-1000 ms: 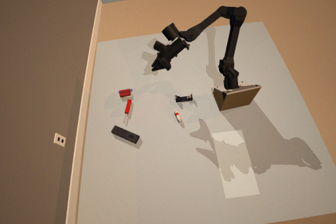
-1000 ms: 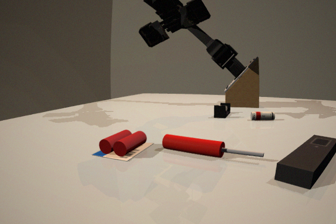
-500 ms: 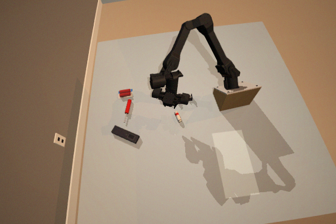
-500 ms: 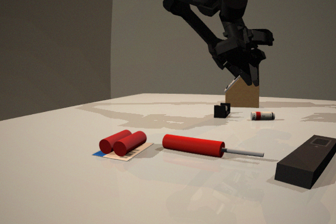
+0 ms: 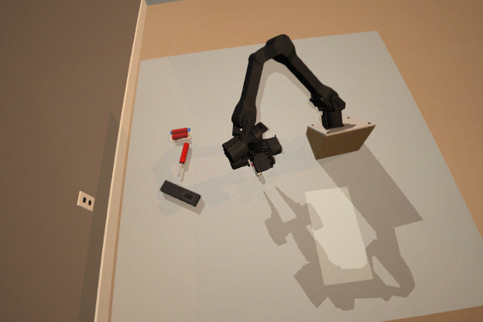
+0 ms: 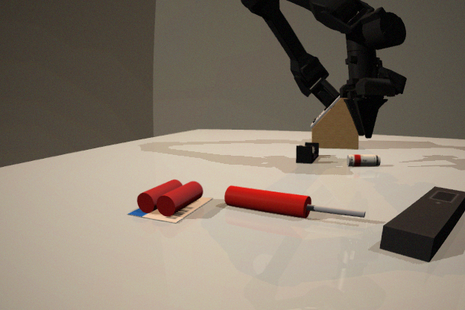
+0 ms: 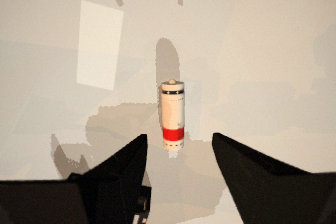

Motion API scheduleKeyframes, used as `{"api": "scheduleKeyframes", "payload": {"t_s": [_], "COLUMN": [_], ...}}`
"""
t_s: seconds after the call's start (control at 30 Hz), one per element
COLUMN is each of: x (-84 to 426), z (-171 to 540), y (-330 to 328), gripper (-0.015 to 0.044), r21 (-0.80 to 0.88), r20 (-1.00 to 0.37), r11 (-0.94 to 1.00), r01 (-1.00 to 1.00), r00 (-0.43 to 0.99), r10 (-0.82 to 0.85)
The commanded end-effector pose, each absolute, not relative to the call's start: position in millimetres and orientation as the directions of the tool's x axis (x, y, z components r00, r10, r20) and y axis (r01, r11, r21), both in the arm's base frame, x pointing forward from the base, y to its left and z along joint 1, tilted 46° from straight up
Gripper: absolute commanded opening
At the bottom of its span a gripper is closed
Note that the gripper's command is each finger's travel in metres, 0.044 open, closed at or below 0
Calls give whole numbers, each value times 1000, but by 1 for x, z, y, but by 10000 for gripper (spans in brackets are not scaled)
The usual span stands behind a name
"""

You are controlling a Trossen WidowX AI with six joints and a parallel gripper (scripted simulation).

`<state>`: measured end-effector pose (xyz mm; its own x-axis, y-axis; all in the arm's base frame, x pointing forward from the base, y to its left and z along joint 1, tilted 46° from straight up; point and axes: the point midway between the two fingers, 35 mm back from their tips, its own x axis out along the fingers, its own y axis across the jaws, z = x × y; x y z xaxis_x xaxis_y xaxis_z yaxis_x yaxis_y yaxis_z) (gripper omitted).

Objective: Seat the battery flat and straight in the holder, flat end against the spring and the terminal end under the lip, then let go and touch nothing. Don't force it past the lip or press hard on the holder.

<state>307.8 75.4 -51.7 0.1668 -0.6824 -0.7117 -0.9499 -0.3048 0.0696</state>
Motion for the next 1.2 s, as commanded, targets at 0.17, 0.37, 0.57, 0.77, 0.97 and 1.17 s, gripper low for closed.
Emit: {"api": "scheduleKeyframes", "payload": {"t_s": [0.17, 0.37, 0.57, 0.77, 0.97, 1.17], "x": [309, 311, 313, 314, 315, 315], "z": [-61, -68, -75, -81, -87, -88], "y": [67, 60, 53, 46, 39, 39], "gripper": [230, 230, 230, 230, 230, 125], "r21": [87, 87, 88, 88, 88, 88], "r20": [-704, -704, -703, -703, -702, -702], "r11": [-313, -313, -313, -313, -312, -312], "r01": [-946, -946, -946, -946, -946, -946], "r00": [164, 164, 164, 164, 164, 164], "r10": [-691, -691, -692, -692, -693, -694]}}
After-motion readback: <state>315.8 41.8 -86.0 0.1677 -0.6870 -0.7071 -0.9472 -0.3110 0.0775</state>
